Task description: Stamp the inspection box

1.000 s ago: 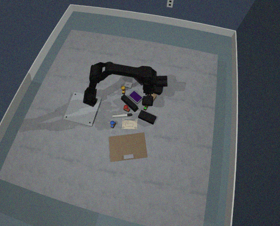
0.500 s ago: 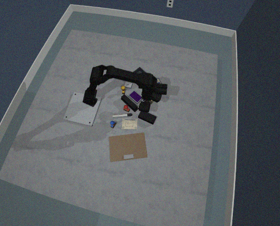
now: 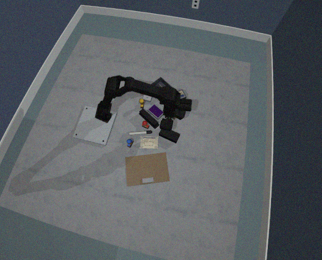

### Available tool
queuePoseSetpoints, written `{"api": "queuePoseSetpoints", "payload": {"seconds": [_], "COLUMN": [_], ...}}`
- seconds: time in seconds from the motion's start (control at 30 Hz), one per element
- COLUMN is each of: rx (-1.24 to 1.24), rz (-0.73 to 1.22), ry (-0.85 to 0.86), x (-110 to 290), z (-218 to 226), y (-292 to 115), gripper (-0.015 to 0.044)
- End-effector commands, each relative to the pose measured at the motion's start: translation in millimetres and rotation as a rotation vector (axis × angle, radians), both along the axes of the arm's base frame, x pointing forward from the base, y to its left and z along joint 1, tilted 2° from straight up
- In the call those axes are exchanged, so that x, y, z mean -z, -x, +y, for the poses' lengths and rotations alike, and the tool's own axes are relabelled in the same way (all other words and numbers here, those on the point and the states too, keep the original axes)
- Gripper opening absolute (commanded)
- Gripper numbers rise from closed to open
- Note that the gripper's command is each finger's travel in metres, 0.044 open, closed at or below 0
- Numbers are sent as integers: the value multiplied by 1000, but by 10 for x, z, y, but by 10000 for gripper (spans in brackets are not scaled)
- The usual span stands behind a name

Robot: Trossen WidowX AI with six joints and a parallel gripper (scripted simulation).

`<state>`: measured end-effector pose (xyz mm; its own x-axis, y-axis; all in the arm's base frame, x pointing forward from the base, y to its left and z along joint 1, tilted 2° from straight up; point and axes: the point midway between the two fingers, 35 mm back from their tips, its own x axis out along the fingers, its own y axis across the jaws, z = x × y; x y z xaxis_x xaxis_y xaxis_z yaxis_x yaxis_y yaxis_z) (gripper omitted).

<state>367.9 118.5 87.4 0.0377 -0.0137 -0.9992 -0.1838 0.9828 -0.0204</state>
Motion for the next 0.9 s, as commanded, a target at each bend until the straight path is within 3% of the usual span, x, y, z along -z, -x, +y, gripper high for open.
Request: {"api": "queuePoseSetpoints", "payload": {"seconds": [0.0, 0.87], "rx": [4, 0], "rz": [6, 4], "ry": [5, 1], "x": [79, 402], "z": [-5, 2], "y": [7, 17], "gripper": [222, 216]}}
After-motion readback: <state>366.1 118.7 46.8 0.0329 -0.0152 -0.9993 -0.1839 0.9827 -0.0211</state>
